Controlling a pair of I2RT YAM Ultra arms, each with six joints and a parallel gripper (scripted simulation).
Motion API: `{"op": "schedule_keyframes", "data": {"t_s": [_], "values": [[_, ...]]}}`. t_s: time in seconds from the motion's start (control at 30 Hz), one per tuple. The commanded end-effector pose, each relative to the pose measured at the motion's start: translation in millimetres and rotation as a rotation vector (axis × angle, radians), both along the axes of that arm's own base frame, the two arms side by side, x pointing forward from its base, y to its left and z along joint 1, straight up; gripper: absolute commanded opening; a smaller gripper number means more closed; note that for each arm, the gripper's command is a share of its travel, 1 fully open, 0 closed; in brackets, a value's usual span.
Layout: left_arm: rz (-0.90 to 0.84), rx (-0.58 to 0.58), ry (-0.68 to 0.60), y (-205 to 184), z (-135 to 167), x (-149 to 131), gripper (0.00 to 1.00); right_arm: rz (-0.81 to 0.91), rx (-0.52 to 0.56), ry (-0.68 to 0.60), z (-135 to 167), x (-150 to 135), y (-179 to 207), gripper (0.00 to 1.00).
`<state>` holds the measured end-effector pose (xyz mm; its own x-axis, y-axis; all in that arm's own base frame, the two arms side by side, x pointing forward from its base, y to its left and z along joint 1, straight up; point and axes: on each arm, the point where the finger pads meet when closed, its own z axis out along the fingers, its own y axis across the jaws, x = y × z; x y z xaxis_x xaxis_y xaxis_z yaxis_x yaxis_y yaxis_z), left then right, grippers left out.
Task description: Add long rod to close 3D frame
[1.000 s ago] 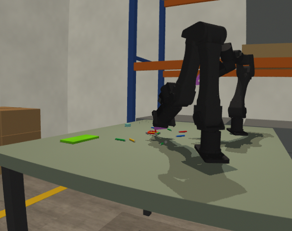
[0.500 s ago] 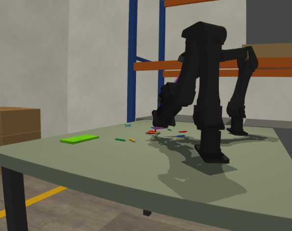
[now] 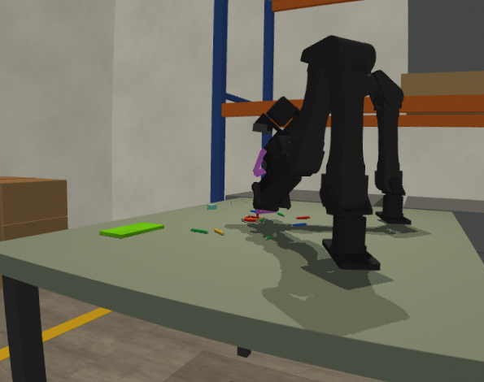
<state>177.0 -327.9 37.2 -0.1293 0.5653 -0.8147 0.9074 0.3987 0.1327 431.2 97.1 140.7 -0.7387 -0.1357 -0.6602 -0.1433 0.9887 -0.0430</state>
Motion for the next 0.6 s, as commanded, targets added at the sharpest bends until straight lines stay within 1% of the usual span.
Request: {"op": "schedule_keyframes", "data": {"t_s": [0.0, 0.13, 0.17, 0.57], "values": [[0.002, -0.03, -0.016, -3, 7, 3, 0.0, 0.081, 0.027, 0.057, -13, 9, 6, 1.0], [0.002, -0.03, -0.016, -3, 7, 3, 0.0, 0.086, 0.029, 0.095, -28, 13, 4, 1.0], [0.002, -0.03, -0.016, -3, 7, 3, 0.0, 0.076, 0.03, 0.085, -28, 17, 3, 1.0], [0.002, -0.03, -0.016, -3, 7, 3, 0.0, 0.072, 0.029, 0.078, -25, 18, 2, 1.0]]}}
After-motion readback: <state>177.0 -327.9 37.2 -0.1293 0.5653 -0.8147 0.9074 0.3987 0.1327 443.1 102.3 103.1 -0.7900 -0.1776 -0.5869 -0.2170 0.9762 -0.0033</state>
